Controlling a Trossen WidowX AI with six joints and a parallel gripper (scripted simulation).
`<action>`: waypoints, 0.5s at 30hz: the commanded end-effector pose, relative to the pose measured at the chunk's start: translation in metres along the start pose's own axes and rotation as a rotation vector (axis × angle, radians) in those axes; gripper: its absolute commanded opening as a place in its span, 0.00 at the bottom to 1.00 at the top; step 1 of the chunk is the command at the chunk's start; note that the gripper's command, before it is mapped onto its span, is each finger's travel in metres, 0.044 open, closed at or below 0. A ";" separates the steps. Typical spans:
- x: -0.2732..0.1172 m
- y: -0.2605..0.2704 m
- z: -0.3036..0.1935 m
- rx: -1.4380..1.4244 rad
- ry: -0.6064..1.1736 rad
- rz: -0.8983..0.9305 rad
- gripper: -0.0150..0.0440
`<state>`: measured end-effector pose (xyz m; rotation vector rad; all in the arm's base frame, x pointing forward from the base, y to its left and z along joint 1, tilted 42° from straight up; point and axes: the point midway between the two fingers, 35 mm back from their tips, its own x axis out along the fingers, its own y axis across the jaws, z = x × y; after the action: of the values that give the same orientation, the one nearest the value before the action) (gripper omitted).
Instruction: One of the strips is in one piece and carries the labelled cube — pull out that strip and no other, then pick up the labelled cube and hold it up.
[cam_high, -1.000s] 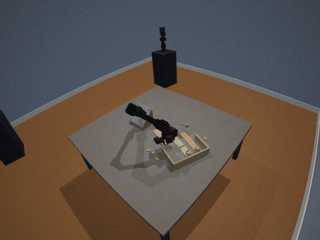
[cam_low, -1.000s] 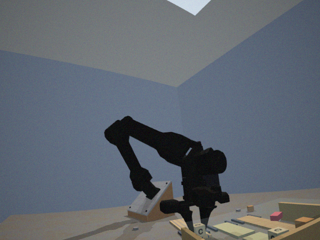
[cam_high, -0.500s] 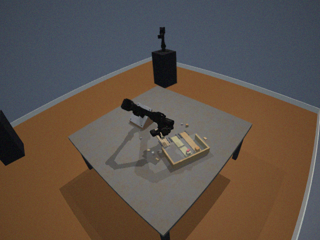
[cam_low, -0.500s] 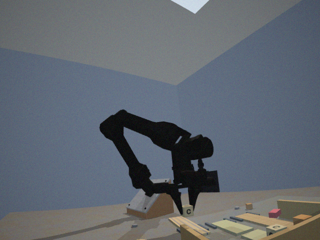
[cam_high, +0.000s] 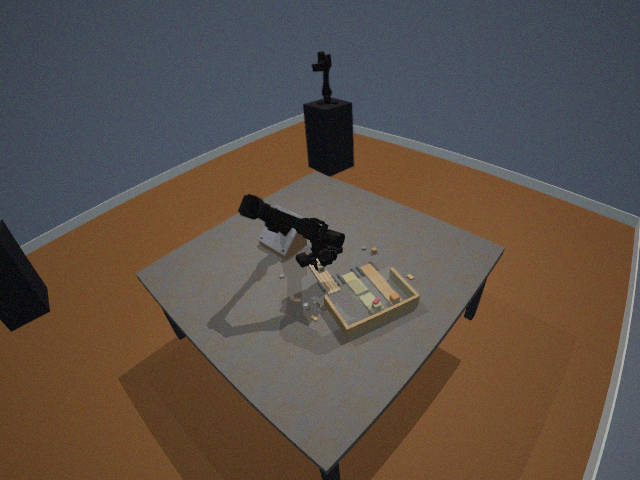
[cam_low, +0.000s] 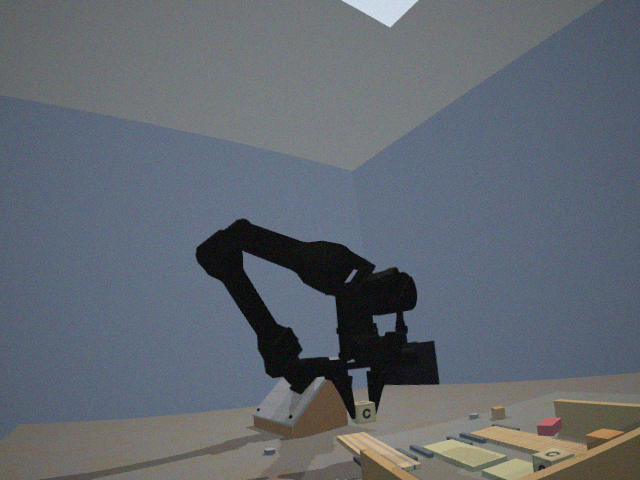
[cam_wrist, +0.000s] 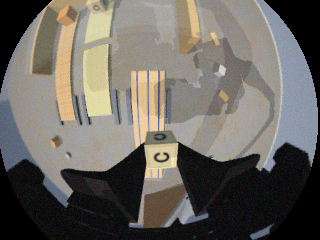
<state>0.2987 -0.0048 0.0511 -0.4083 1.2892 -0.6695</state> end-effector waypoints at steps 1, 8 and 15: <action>-0.024 0.001 0.000 0.007 -0.010 0.010 0.25; -0.028 0.001 0.000 0.007 -0.010 0.010 0.25; -0.028 0.001 0.000 0.007 -0.010 0.010 0.25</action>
<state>0.2957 0.0132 0.0707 -0.4047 1.2778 -0.6625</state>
